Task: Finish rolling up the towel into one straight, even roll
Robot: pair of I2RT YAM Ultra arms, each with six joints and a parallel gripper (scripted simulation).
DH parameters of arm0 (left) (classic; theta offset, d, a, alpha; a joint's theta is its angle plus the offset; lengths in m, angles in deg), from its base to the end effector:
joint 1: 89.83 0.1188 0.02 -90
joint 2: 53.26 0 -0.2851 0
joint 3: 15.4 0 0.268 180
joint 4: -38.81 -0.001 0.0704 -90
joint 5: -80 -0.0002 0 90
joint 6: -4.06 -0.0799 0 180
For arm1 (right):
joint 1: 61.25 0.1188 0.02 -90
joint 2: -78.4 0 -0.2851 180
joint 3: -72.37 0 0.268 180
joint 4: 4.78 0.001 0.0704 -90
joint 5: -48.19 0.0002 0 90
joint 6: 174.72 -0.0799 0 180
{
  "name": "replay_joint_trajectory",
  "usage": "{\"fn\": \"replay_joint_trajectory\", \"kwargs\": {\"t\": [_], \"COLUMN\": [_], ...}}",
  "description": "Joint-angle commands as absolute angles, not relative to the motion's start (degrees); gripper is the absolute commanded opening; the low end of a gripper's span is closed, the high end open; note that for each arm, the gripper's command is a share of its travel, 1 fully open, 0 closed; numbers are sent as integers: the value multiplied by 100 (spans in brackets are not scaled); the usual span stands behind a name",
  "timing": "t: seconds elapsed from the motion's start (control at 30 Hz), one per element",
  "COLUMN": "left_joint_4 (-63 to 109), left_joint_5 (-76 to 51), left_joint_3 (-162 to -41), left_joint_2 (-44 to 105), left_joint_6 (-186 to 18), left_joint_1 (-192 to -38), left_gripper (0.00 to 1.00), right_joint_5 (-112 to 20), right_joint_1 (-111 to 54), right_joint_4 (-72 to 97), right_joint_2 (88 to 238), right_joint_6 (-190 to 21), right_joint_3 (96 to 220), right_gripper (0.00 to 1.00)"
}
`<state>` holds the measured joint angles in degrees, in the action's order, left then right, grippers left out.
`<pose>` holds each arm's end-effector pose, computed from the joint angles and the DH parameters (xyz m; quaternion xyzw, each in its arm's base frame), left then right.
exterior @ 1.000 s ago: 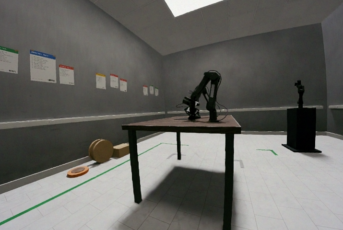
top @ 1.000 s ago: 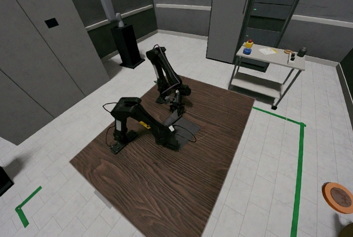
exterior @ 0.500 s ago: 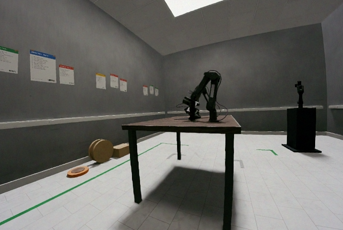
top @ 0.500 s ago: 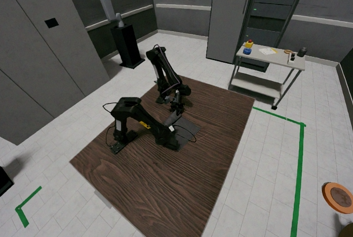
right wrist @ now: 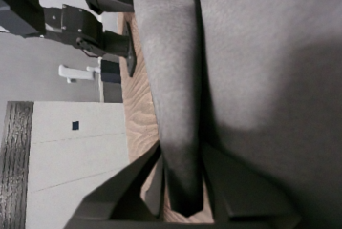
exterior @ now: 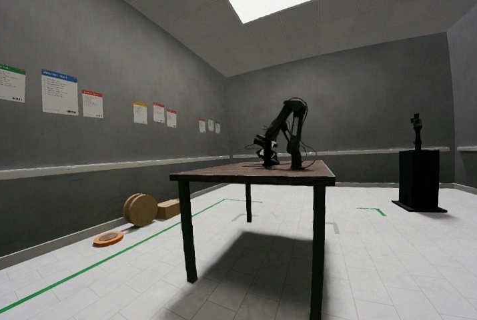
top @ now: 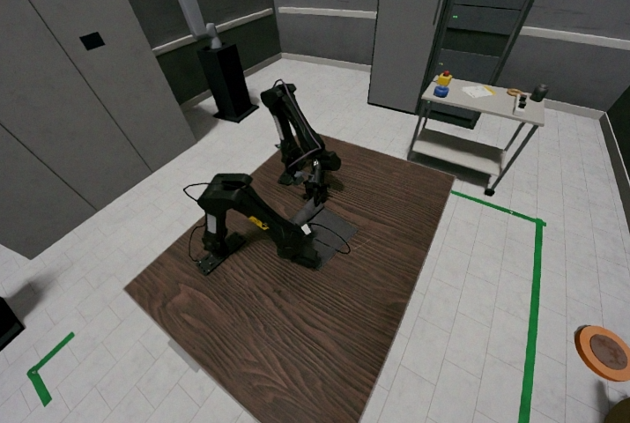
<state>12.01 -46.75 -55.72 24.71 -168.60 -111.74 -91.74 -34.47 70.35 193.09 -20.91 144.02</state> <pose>0.1964 -0.1295 0.1126 0.7748 0.5110 -0.1591 0.3365 0.2195 0.1804 0.0876 0.5527 -0.6916 -0.4582 0.0792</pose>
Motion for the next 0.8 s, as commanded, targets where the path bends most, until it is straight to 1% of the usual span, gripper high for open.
{"fn": "replay_joint_trajectory", "kwargs": {"t": [0.0,0.4,0.57,0.77], "left_joint_4": [1254,1254,1180,689], "left_joint_5": [-4764,-4764,-4767,-4790], "left_joint_3": [-5491,-5491,-5540,-5869], "left_joint_2": [2537,2537,2567,2781], "left_joint_6": [-16860,-16860,-16858,-16829], "left_joint_1": [-11161,-11161,-11159,-11148], "left_gripper": [25,25,25,25], "right_joint_5": [-9264,-9265,-9223,-9018], "right_joint_1": [-3514,-3514,-3590,-4009], "right_joint_4": [7078,7330,7479,8236], "right_joint_2": [19308,19146,19143,19175], "right_joint_6": [-2012,-2018,-1924,-1415], "right_joint_3": [14564,14651,14724,15149], "right_gripper": [38,85,85,85]}}
